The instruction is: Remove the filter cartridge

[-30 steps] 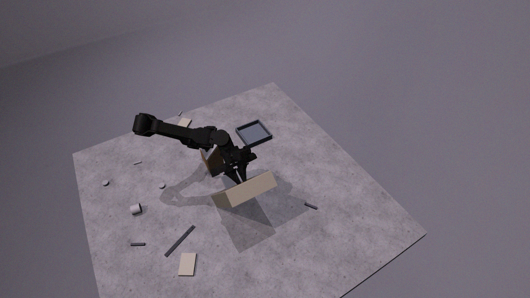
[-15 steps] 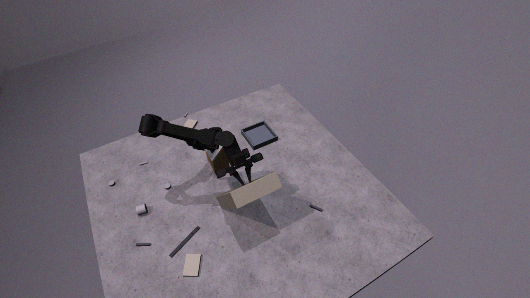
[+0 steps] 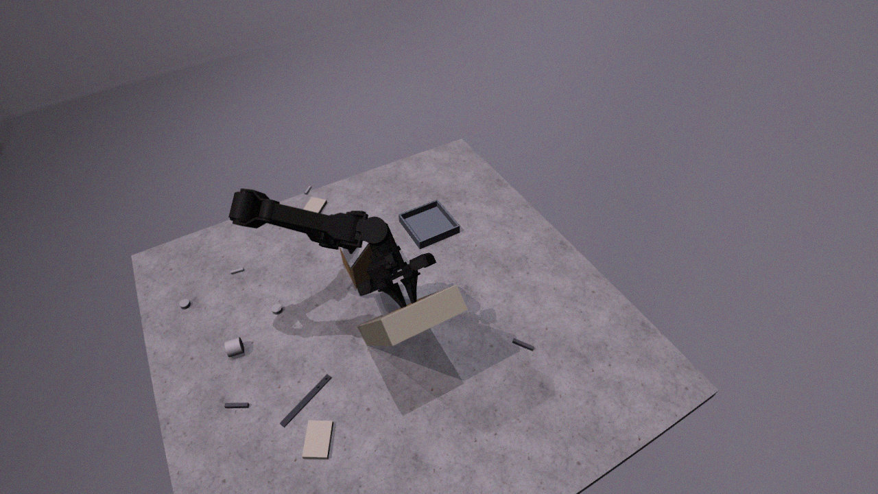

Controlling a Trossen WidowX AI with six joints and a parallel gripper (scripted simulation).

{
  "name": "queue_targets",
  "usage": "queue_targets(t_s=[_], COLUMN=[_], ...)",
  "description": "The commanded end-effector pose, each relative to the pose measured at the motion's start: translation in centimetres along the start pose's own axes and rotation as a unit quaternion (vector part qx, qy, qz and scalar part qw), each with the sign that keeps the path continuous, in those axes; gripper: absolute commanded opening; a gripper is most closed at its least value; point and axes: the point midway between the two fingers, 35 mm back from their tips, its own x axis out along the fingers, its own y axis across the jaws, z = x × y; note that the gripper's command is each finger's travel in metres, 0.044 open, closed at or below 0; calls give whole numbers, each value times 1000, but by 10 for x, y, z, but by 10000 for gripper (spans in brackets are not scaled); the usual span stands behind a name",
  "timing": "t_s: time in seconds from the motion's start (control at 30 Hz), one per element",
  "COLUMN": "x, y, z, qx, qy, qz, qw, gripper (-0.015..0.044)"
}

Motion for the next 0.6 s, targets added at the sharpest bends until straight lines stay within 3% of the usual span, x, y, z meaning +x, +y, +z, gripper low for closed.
queue_targets(t_s=[0.0,0.57], x=[6,5], y=[-1,-1], z=[-1,-1], qx=[70,354], qy=[6,6], qz=[1,-1], qw=[998,935], gripper=[0,0])
